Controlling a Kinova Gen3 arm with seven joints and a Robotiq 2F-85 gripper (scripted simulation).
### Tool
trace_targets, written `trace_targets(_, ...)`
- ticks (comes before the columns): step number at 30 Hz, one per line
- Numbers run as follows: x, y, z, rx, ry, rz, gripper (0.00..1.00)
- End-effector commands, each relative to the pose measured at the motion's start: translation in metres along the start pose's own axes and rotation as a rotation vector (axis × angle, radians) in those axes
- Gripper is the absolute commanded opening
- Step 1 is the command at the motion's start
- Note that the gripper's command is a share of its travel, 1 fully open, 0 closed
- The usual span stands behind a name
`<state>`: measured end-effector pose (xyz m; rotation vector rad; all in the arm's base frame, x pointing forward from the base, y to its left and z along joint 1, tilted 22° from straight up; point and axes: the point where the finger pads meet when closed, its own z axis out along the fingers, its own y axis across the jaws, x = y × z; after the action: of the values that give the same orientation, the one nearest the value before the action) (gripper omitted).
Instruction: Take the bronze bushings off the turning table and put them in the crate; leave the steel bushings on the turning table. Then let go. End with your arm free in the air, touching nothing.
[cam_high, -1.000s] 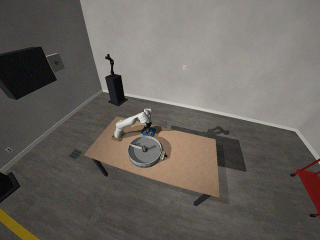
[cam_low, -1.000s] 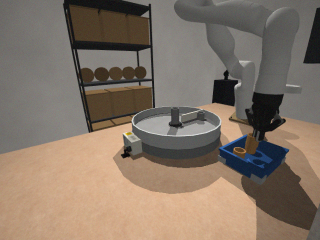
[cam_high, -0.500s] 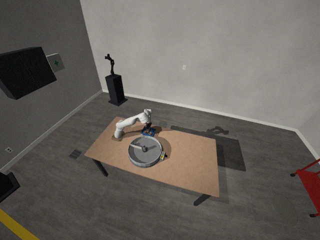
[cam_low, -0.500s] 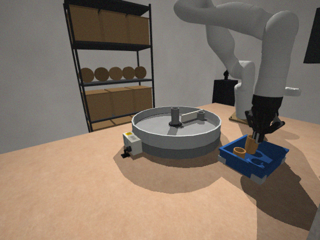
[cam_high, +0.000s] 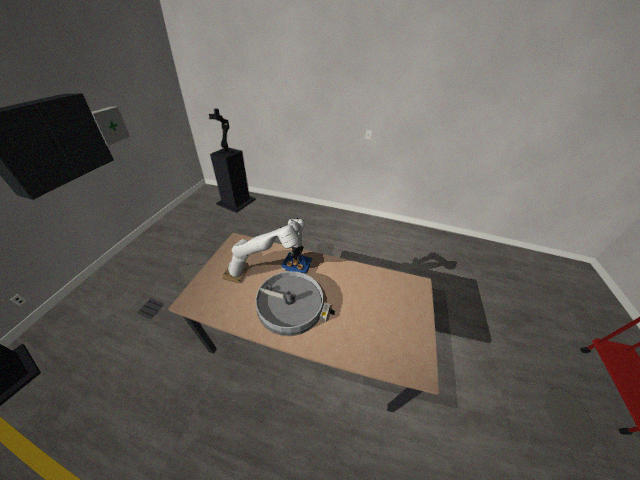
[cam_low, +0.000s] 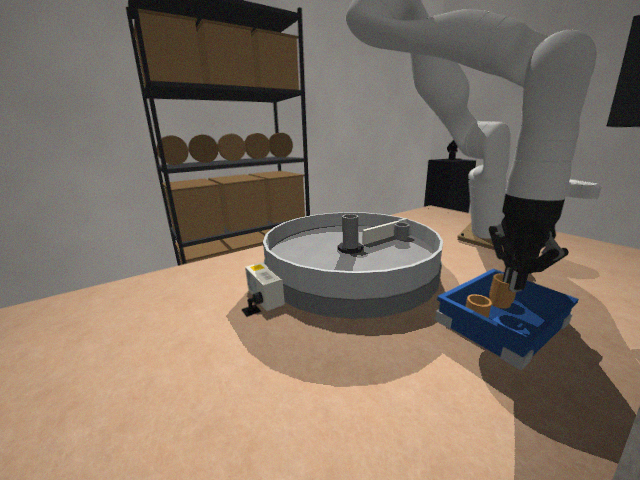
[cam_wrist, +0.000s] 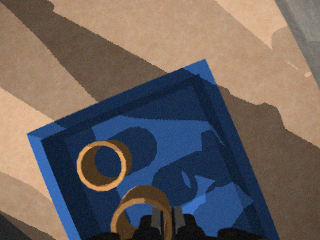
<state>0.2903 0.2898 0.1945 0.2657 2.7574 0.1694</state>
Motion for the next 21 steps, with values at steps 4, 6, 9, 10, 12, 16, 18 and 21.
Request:
trace_targets(4,0.000,0.000,0.003,-0.001,-0.001,-0.001,0.00)
trace_targets(6,0.000,0.001,0.006,-0.001,-0.001,-0.001,0.00)
trace_targets(9,0.000,0.001,0.008,-0.001,-0.001,-0.001,0.00)
trace_targets(10,0.000,0.001,0.008,-0.001,-0.001,-0.001,0.00)
trace_targets(12,0.000,0.001,0.008,-0.001,-0.001,-0.001,0.00)
trace_targets(16,0.000,0.001,0.008,-0.001,-0.001,-0.001,0.00)
trace_targets(18,0.000,0.001,0.008,-0.001,-0.001,-0.001,0.00)
trace_targets(21,0.000,0.001,0.011,-0.001,-0.001,-0.001,0.00)
